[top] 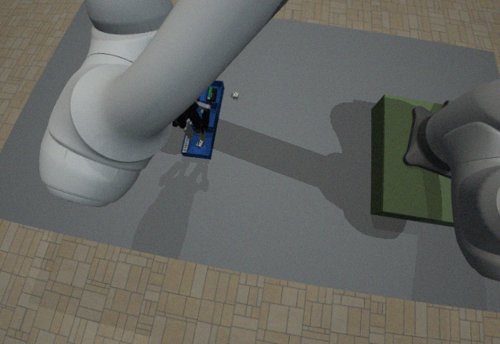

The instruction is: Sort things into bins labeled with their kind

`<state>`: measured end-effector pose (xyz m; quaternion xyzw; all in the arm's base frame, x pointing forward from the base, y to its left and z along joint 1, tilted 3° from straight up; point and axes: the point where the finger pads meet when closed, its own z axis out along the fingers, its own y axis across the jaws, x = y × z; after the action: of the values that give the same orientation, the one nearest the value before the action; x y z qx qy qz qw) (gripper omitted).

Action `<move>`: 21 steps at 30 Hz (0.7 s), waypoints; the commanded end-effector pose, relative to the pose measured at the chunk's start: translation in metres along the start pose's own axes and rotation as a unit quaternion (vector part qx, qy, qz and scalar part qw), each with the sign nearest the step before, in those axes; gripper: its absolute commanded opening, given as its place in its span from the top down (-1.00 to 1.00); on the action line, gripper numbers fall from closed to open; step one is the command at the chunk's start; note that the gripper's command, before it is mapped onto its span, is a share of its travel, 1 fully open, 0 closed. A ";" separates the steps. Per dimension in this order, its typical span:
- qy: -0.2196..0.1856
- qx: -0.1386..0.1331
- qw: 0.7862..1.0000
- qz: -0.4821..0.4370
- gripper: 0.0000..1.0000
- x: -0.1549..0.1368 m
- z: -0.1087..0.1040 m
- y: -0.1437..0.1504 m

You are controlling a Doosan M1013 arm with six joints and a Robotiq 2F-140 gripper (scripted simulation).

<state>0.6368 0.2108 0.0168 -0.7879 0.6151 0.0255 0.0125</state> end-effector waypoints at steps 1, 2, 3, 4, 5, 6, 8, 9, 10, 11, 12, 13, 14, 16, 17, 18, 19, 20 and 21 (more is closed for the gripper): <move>0.000 0.000 1.000 0.000 0.64 0.000 -0.001 0.000; 0.000 0.000 1.000 0.000 0.64 0.000 -0.001 0.000; 0.000 0.000 1.000 0.000 0.64 0.000 -0.001 0.000; 0.000 0.000 1.000 0.000 -1.00 0.000 -0.005 0.000; 0.000 0.000 1.000 0.000 -1.00 0.000 -0.009 0.000; 0.000 0.000 1.000 0.000 -1.00 0.000 -0.013 0.000; 0.000 0.000 1.000 0.000 -1.00 0.000 -0.017 0.000; 0.000 0.000 1.000 0.000 -1.00 0.000 -0.017 0.000; 0.000 0.000 1.000 0.000 -1.00 0.000 -0.021 0.000; 0.000 0.000 1.000 0.000 -1.00 0.000 -0.025 0.000; 0.000 0.000 1.000 0.000 -1.00 0.000 -0.029 0.000; 0.000 0.000 1.000 0.000 -1.00 0.000 -0.033 0.000; 0.000 0.000 1.000 0.000 -1.00 0.000 -0.037 0.000; 0.000 0.000 1.000 0.000 -1.00 0.000 -0.045 0.000; 0.000 0.000 1.000 0.000 -1.00 0.000 -0.049 0.000; 0.000 0.000 1.000 0.000 -1.00 0.000 -0.053 0.000; 0.000 0.000 1.000 0.000 -1.00 0.000 -0.057 0.000; 0.000 0.000 1.000 0.000 -1.00 0.000 -0.061 0.000; 0.000 0.000 1.000 0.000 -1.00 0.000 -0.065 0.000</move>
<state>0.6382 0.2077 0.0745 -0.7879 0.6151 0.0255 0.0125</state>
